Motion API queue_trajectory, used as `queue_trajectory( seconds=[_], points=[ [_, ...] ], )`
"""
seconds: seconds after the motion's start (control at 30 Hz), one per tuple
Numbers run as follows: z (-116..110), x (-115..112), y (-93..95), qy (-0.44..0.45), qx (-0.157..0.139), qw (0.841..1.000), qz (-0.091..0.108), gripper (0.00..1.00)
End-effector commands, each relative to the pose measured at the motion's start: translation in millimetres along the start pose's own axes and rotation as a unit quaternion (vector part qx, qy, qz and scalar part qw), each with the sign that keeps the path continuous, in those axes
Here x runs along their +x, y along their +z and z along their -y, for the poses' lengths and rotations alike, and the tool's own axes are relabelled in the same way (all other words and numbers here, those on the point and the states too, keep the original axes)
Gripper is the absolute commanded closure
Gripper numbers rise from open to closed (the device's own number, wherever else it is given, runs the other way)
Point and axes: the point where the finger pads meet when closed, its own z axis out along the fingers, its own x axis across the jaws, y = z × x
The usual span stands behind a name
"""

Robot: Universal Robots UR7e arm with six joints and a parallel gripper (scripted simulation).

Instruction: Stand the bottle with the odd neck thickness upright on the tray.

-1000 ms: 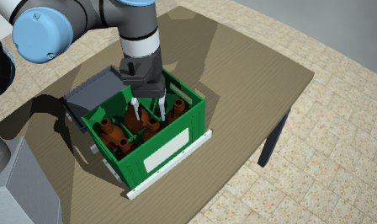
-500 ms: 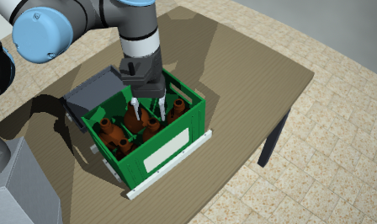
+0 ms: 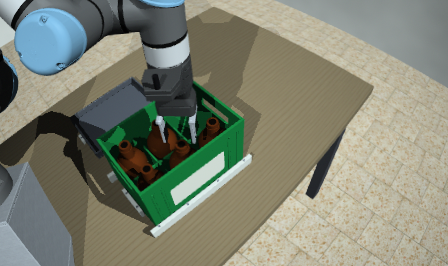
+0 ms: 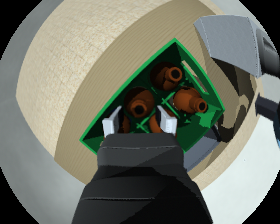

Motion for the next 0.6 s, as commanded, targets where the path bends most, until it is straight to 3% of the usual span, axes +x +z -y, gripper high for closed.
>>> queue_trajectory(
  seconds=[0.0, 0.57],
  points=[
    [-0.1, -0.4, -0.4, 0.0, 0.0, 1.0, 0.001, 0.0],
    [-0.1, -0.4, 4.5, 0.0, 0.0, 1.0, 0.001, 0.0]
  ],
)
